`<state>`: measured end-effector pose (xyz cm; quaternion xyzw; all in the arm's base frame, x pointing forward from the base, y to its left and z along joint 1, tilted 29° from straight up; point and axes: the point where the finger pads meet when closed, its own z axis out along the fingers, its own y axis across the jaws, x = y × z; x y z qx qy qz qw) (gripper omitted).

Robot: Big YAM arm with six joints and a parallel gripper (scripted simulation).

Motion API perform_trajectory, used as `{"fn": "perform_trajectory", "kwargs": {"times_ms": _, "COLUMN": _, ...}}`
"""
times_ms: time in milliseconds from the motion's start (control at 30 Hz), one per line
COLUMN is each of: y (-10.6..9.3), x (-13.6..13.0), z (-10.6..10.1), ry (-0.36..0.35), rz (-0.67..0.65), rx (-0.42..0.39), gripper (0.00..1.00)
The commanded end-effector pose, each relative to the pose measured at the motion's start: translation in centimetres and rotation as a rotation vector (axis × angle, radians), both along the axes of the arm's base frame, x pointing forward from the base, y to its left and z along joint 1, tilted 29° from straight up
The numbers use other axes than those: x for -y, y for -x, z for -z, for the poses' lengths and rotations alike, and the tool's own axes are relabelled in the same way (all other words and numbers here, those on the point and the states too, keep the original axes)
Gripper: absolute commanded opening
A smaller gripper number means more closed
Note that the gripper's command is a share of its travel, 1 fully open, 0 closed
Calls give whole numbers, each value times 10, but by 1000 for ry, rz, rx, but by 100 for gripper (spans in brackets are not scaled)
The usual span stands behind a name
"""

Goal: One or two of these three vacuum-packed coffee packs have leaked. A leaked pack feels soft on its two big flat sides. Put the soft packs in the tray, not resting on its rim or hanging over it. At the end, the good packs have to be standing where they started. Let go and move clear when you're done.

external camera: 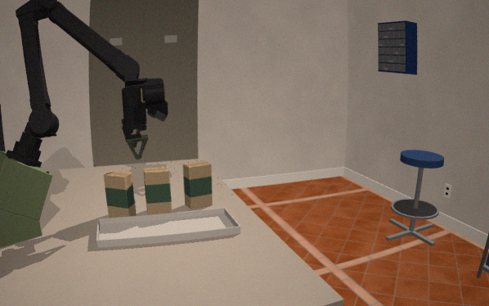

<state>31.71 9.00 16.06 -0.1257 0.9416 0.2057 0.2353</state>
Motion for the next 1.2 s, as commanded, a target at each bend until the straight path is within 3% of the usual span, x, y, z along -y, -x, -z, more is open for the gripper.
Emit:
{"fn": "perform_trajectory", "kwargs": {"times_ms": 0, "y": 10, "x": 1, "z": -1, "ry": -48, "rz": 149, "rx": -72, "gripper": 100}}
{"fn": "perform_trajectory", "kwargs": {"times_ms": 500, "y": 54, "x": 25, "z": 30, "ry": -82, "rz": 547, "rx": -247, "gripper": 100}}
{"fn": "perform_trajectory", "kwargs": {"times_ms": 600, "y": 43, "x": 25, "z": 15, "ry": -100, "rz": 562, "rx": -210, "gripper": 100}}
{"fn": "perform_trajectory", "kwargs": {"times_ms": 733, "y": 44, "x": 26, "z": 24, "ry": -90, "rz": 567, "rx": -237, "gripper": 100}}
{"fn": "perform_trajectory", "kwargs": {"times_ms": 1167, "y": 44, "x": 27, "z": 24, "ry": -93, "rz": 568, "rx": -235, "gripper": 100}}
